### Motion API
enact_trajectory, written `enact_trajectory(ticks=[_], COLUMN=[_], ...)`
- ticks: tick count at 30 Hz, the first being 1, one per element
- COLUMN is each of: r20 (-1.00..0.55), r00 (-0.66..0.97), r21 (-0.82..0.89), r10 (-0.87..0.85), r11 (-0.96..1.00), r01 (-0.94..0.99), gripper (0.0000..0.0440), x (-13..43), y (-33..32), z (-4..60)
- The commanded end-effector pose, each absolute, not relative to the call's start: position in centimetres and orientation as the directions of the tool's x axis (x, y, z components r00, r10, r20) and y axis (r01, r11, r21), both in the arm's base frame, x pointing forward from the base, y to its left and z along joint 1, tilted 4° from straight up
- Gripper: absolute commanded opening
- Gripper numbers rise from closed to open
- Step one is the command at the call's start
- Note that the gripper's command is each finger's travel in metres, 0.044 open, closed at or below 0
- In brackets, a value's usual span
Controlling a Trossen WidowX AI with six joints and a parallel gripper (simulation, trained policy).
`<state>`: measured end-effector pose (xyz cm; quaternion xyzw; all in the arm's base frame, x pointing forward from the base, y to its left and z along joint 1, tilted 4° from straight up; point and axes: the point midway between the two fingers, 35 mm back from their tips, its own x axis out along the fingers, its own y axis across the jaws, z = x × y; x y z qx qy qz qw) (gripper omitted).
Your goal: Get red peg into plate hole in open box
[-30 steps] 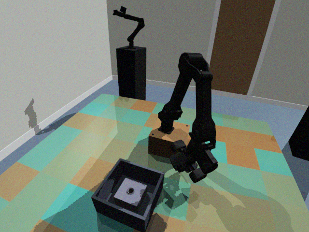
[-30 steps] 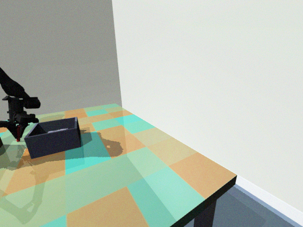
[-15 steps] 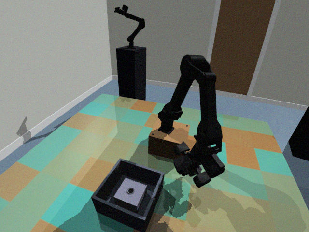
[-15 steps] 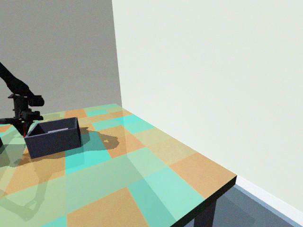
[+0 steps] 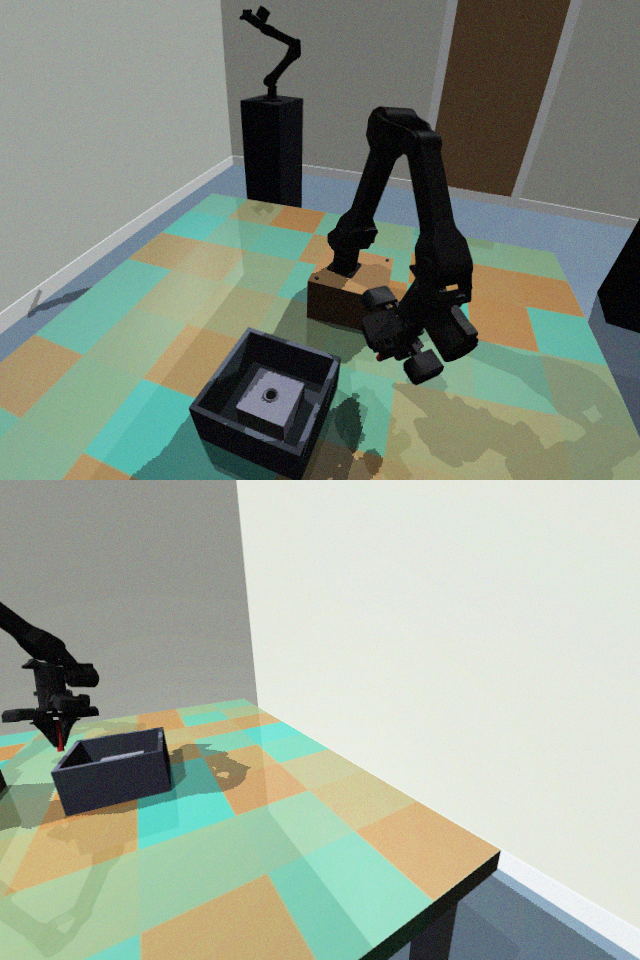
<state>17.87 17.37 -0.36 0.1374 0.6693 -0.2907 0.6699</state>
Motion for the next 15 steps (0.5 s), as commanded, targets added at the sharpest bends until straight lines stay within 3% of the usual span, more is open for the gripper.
enact_trajectory(ticks=[1, 15], r20=[-0.976, -0.973], r00=[-0.051, -0.006], r21=[-0.203, -0.17], r10=[-0.214, -0.231], r11=[0.786, 0.7], r01=[0.584, 0.694], gripper=[0.0, 0.0], x=[18.8, 23.5], y=[17.2, 15.4], z=[0.8, 4.5])
